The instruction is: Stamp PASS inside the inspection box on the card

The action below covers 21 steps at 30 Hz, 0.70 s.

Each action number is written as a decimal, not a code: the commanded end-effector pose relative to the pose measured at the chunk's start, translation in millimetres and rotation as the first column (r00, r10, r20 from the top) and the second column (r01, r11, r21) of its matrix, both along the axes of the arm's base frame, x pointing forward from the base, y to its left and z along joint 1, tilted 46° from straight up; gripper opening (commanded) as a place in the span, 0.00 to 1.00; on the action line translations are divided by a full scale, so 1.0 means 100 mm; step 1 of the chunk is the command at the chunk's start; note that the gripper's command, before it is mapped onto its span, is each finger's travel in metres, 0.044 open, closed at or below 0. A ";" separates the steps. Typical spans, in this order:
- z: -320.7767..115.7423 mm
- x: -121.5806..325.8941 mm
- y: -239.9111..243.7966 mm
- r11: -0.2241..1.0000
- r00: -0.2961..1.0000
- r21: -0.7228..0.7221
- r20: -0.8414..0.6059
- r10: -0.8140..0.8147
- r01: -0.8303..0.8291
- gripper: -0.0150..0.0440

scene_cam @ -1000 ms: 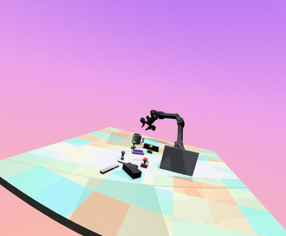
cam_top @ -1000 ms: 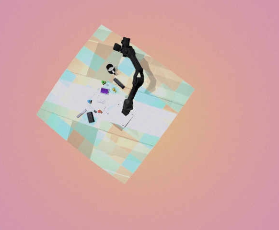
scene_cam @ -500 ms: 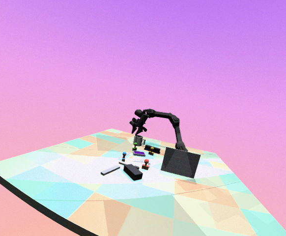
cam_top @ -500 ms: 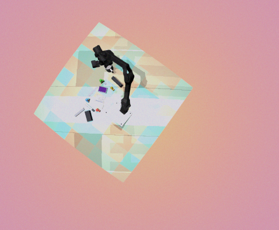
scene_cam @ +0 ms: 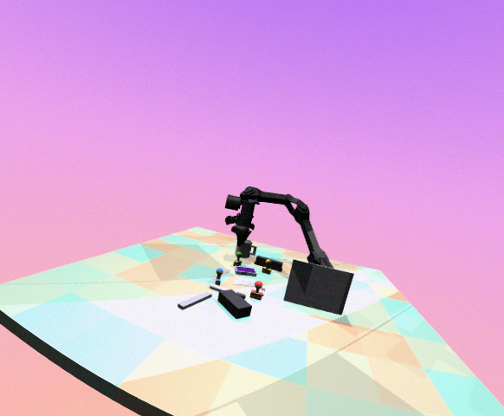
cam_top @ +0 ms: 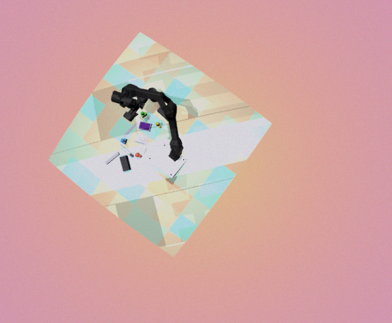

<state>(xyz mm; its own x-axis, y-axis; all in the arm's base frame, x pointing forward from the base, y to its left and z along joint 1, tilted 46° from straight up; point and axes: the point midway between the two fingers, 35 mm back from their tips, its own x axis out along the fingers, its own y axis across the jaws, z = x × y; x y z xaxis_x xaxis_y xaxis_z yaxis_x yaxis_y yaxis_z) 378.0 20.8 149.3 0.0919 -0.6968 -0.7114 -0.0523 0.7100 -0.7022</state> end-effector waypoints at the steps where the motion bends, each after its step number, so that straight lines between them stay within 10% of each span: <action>1: 0.00 -0.02 -0.04 1.000 1.000 -0.018 -0.013 -0.006 0.006 0.62; 21: -0.21 0.02 -0.24 1.000 1.000 -0.017 -0.012 -0.006 0.006 0.62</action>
<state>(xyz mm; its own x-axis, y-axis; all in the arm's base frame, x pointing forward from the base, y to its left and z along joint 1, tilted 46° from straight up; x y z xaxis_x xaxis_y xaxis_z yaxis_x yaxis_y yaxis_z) 380.7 2.2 130.8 0.0800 -0.7059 -0.7038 -0.0553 0.7018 -0.7102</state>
